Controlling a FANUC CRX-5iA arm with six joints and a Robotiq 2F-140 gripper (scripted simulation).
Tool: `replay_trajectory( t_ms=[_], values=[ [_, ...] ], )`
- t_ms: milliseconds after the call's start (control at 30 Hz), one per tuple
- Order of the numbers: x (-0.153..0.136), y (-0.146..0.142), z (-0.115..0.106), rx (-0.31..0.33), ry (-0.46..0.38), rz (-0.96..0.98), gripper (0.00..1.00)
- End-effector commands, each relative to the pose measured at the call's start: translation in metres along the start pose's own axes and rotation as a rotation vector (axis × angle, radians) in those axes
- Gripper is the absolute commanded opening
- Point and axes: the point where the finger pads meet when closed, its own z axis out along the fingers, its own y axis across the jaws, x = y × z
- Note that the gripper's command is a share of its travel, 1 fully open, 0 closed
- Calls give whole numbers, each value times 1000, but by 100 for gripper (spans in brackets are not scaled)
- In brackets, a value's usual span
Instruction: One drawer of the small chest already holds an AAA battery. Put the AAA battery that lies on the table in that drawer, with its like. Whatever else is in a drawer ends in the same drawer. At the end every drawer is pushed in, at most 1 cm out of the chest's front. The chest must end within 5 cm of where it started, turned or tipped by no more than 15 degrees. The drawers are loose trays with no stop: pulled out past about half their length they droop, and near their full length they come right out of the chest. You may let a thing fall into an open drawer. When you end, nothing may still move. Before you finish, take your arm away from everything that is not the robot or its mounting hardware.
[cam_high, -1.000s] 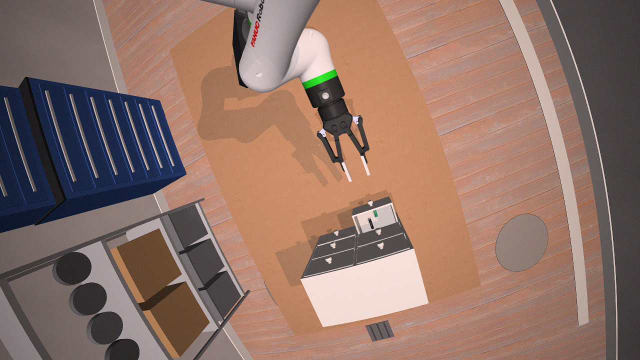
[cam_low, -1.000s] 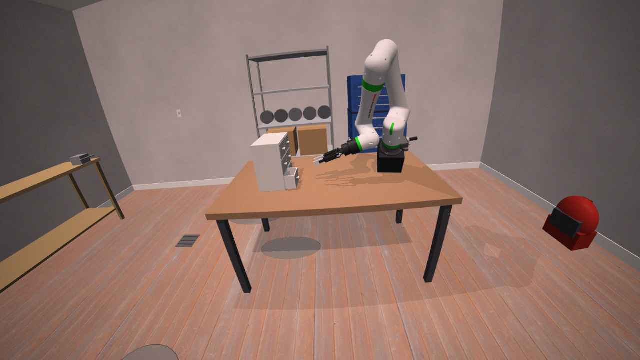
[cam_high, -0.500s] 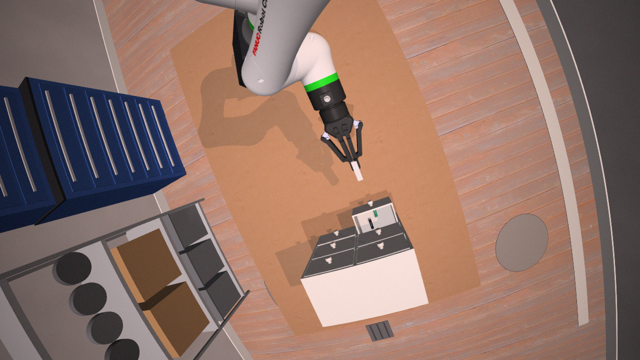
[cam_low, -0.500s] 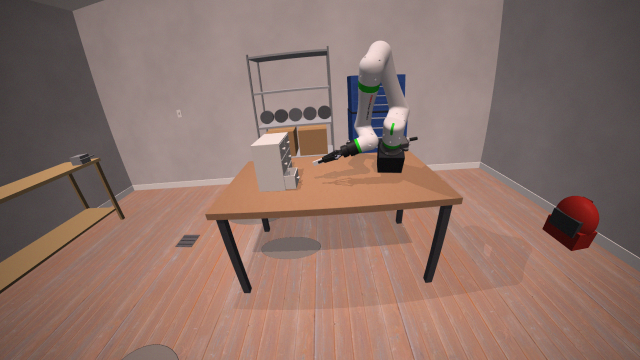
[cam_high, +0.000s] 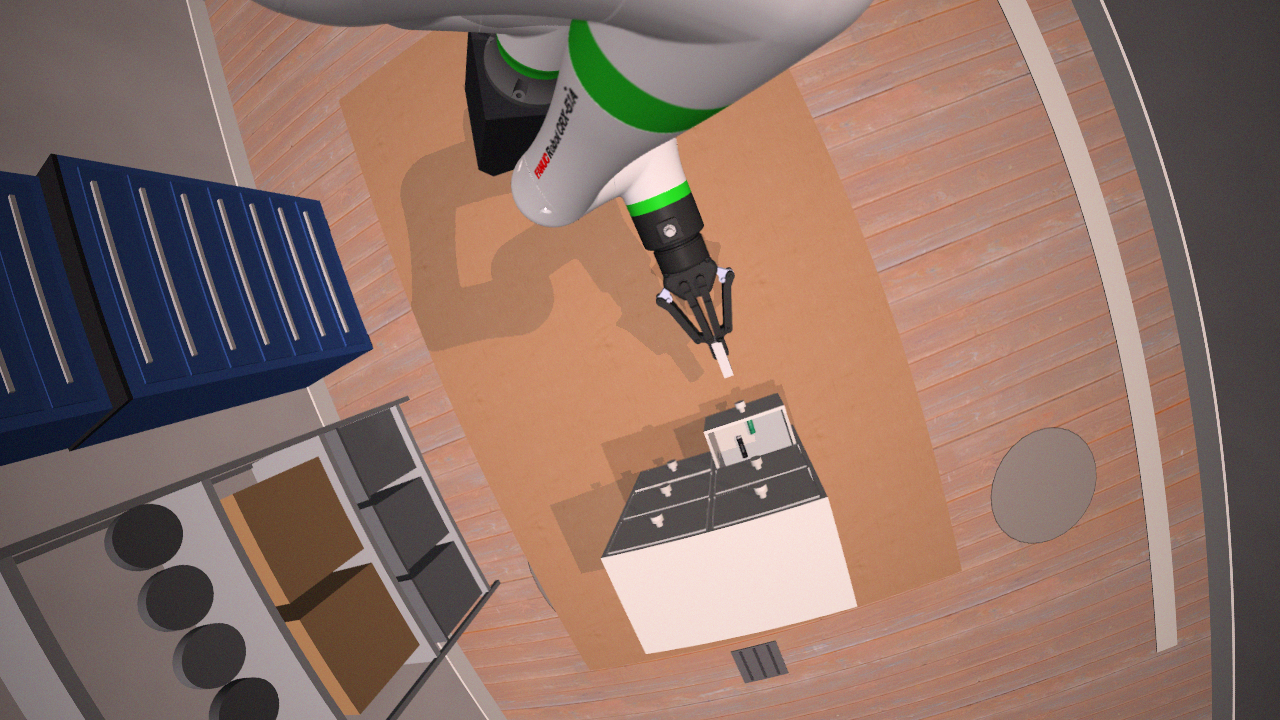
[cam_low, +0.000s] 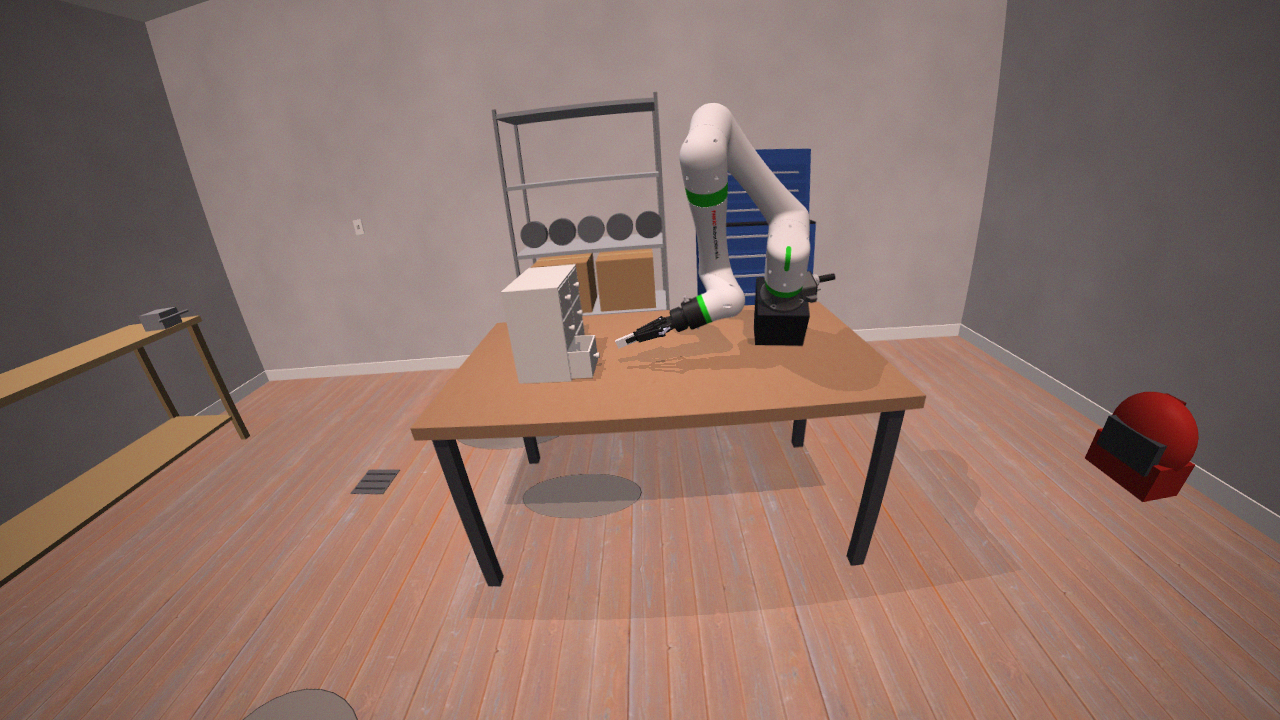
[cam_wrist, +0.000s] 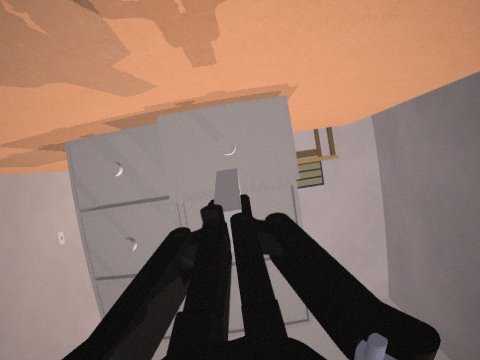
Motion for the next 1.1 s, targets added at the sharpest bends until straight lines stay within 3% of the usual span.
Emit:
replay_trajectory(
  t_ms=[0,233,1067],
  values=[
    [15,0,18,1,1,-1,0],
    [26,0,32,1,1,-1,0],
    [26,0,33,1,1,-1,0]
  ],
)
